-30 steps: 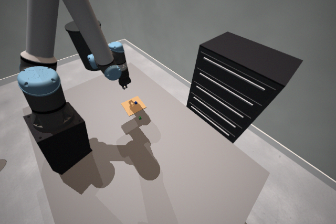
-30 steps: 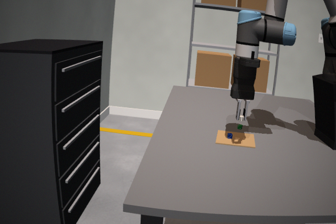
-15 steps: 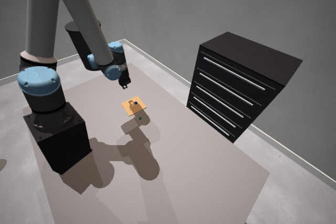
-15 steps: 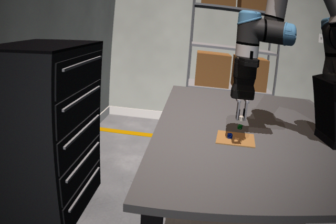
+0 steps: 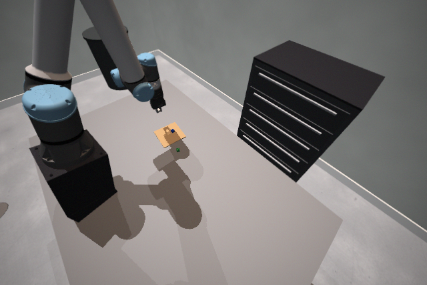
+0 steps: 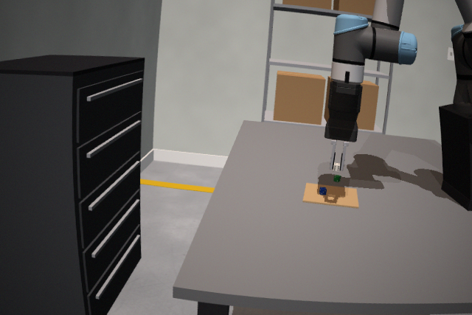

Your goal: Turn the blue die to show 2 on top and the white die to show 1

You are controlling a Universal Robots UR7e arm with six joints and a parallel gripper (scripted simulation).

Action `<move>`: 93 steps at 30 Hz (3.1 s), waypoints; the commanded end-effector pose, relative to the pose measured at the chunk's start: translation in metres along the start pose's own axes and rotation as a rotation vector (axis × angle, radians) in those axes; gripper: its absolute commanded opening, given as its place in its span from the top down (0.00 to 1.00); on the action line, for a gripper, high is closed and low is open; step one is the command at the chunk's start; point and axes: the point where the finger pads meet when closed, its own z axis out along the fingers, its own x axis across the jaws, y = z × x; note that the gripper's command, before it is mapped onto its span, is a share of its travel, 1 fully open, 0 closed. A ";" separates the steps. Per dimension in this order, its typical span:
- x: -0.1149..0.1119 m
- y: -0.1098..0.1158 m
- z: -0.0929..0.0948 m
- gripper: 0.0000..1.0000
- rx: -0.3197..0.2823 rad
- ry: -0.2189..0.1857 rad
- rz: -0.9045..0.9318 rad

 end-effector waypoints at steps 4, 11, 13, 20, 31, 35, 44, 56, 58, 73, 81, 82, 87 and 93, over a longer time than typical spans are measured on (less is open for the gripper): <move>0.003 -0.003 0.000 0.66 0.000 0.001 0.133; 0.006 -0.007 0.001 0.66 0.000 0.001 0.322; 0.006 -0.008 0.001 0.66 0.000 0.001 0.382; 0.009 -0.011 0.001 0.66 0.000 0.000 0.546; 0.012 -0.014 0.002 0.66 0.000 0.000 0.879; 0.012 -0.014 0.002 0.66 0.000 0.000 0.957; 0.012 -0.015 0.003 0.66 0.000 0.000 1.240; 0.011 -0.016 0.004 0.66 0.000 0.000 1.534; 0.010 -0.016 0.004 0.66 0.000 0.000 1.615; 0.003 -0.016 0.005 0.66 0.000 0.000 2.019; -0.003 -0.017 0.005 0.66 0.000 0.000 2.242; -0.004 -0.018 0.005 0.66 0.000 0.000 2.278; -0.007 -0.018 0.006 0.66 0.001 0.000 2.380; -0.013 -0.020 0.006 0.66 0.001 0.000 2.567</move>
